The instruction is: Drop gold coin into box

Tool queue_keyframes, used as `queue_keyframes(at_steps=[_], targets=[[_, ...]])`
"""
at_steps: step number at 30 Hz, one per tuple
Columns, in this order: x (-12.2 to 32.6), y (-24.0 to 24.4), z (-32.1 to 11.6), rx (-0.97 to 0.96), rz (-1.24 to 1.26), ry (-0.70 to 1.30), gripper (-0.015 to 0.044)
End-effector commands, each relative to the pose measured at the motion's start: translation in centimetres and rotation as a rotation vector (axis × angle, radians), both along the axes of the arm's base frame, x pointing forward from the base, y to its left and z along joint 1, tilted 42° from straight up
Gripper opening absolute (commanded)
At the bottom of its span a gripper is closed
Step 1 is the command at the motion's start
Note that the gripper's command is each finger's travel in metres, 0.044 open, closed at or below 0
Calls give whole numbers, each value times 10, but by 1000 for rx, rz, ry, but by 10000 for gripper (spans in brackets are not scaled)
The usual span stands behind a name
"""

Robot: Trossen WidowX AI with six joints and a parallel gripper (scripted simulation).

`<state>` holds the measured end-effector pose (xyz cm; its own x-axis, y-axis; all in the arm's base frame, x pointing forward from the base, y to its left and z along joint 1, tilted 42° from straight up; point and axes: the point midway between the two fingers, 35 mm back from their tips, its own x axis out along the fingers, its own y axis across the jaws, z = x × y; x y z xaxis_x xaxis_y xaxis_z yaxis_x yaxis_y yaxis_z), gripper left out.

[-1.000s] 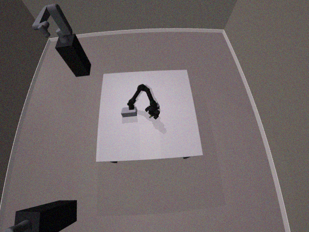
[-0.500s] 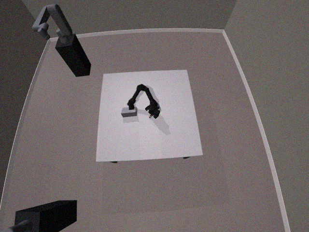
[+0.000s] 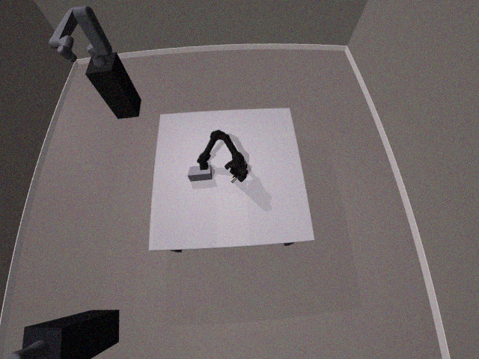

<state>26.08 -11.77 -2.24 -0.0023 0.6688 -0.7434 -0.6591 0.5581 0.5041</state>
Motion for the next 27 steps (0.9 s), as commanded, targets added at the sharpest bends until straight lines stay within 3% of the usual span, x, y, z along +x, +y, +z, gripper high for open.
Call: queue_keyframes(at_steps=[1,10,21,27], targets=[[1,-10,11,-12,6,-10,0],[-1,-18,22,-11,3,-6,0],[-12,-19,23,-11,-240,211,0],[-12,-19,24,-11,-255,224,0]])
